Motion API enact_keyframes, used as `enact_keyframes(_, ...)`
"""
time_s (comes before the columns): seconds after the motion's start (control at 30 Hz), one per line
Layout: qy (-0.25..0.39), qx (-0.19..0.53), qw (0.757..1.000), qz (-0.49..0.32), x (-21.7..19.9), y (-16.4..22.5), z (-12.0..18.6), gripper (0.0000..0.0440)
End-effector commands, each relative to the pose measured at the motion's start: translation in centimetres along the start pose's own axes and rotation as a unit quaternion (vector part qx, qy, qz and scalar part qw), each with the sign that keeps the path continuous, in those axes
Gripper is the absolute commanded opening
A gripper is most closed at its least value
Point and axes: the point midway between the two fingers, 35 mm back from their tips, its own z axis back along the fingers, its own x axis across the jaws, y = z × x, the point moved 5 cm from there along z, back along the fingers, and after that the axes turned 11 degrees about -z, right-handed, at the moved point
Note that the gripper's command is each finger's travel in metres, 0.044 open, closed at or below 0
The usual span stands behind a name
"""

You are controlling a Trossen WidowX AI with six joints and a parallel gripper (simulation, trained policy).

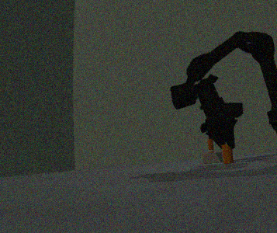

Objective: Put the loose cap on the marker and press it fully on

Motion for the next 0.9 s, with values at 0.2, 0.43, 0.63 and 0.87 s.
enact_keyframes(0.2,-0.013,0.006,1.0,0.003,0.0,0.1,-1.4,0.025)
enact_keyframes(0.43,-0.022,0.015,1.0,0.007,0.0,0.0,-1.6,0.0156)
enact_keyframes(0.63,-0.021,0.035,0.999,0.003,0.3,-0.1,-0.3,0.0064)
enact_keyframes(0.87,-0.013,0.067,0.998,-0.01,0.8,0.3,2.1,0.0035)
